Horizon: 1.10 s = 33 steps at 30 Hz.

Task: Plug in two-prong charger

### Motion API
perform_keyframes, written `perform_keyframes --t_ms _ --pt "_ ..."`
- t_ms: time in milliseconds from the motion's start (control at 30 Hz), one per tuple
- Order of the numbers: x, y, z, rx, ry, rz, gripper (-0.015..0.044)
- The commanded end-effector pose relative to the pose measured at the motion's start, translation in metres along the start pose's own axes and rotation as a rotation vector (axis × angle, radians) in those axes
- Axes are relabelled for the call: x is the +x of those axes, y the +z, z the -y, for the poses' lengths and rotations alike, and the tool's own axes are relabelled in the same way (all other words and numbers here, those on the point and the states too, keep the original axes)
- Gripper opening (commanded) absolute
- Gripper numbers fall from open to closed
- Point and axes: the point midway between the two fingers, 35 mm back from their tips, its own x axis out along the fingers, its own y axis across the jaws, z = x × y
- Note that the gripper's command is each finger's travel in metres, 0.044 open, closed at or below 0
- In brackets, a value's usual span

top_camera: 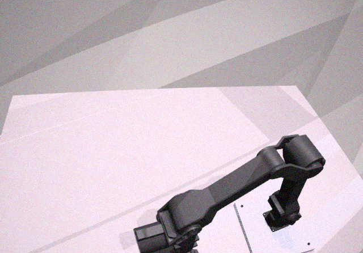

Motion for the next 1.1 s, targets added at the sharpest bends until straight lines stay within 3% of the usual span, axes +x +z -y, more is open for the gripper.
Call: perform_keyframes --t_ms 0,1033,1067 --pt "-0.0006 0.0098 0.0012 0.002 -0.004 0.025 0.0000" --pt "0.0003 0.0045 0.0001 -0.001 0.000 -0.003 0.0000" --pt "0.0003 0.0045 0.0001 -0.001 0.000 -0.003 0.0026"
